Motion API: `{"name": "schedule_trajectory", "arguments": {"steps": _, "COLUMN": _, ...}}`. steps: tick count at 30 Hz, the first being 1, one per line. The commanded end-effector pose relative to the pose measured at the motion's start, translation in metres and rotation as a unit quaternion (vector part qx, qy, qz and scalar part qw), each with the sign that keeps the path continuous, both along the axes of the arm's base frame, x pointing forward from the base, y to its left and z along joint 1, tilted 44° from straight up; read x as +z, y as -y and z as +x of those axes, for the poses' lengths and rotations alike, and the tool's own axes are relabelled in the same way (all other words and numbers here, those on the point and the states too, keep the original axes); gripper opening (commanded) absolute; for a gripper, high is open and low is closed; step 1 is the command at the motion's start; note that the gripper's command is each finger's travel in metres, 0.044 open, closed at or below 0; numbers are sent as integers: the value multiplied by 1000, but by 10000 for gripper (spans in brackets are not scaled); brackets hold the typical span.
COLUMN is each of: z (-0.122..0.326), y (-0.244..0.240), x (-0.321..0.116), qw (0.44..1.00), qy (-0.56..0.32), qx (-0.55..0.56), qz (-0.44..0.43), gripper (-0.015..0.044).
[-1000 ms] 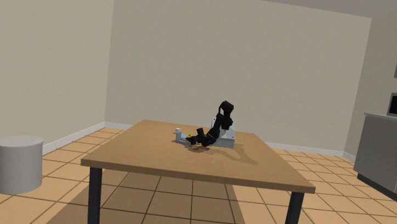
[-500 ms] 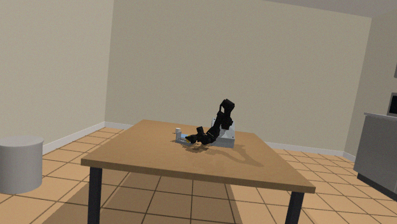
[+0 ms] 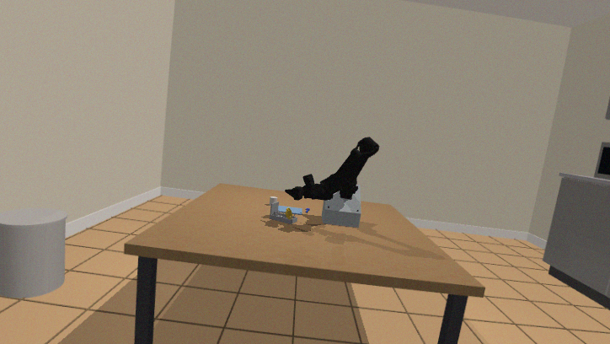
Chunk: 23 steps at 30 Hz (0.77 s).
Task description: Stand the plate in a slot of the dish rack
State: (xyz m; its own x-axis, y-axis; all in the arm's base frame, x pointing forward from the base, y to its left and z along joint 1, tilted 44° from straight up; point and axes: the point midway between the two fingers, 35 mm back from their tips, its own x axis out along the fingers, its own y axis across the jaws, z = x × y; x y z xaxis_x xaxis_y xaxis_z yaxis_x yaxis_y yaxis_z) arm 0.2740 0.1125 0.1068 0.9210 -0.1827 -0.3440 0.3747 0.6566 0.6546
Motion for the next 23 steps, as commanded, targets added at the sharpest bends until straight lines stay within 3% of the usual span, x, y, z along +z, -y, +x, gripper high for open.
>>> {"name": "schedule_trajectory", "arguments": {"steps": 1, "z": -2, "y": 6, "x": 1, "qw": 1000, "qy": -7, "qx": 4, "qz": -11, "gripper": 400}}
{"name": "schedule_trajectory", "arguments": {"steps": 23, "z": 26, "y": 61, "x": -55, "qw": 932, "qy": -273, "qx": 91, "qz": -220, "gripper": 400}}
